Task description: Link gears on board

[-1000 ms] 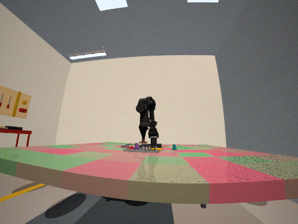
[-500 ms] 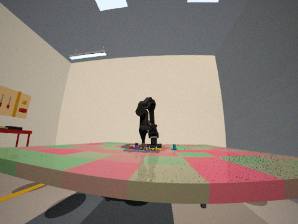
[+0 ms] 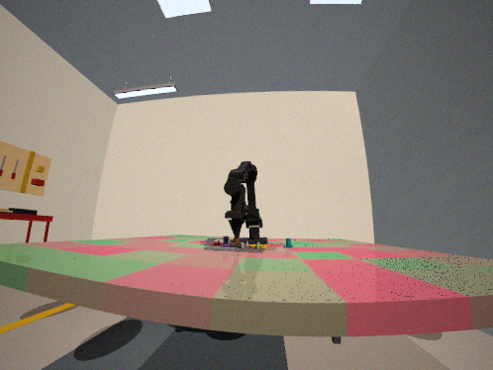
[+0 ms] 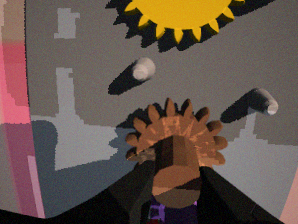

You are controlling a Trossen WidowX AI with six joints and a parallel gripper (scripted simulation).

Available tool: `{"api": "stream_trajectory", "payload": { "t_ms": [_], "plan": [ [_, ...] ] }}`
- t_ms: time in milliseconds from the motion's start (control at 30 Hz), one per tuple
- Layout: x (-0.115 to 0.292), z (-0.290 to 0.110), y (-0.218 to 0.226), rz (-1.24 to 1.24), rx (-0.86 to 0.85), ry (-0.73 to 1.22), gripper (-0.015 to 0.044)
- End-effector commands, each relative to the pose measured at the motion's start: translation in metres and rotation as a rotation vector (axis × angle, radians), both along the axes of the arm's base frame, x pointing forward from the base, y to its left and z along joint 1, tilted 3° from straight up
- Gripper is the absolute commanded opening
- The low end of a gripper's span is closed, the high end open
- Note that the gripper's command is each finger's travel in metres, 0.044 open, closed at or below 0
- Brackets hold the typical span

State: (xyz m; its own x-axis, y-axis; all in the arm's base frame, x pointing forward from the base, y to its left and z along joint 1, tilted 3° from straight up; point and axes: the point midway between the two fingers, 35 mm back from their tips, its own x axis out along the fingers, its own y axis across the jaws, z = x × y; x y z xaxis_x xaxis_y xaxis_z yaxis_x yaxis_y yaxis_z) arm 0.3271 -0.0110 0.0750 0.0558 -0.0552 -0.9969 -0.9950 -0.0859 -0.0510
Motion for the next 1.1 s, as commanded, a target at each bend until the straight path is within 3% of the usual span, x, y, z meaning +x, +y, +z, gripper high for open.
{"api": "stream_trajectory", "payload": {
  "t_ms": [0,533,767,933,1067],
  "plan": [
    [0.0009,-0.0013,0.0001,0.014,0.000,-0.001,0.0000],
    [0.0001,-0.0057,0.0002,0.336,-0.018,0.017,0.0000],
    [0.0012,-0.0067,-0.0001,0.341,-0.018,0.017,0.0000],
    [0.0009,-0.0053,0.0001,0.290,-0.015,0.015,0.0131],
    [0.0006,-0.0024,0.0003,0.224,-0.011,0.011,0.0140]
  ]
}}
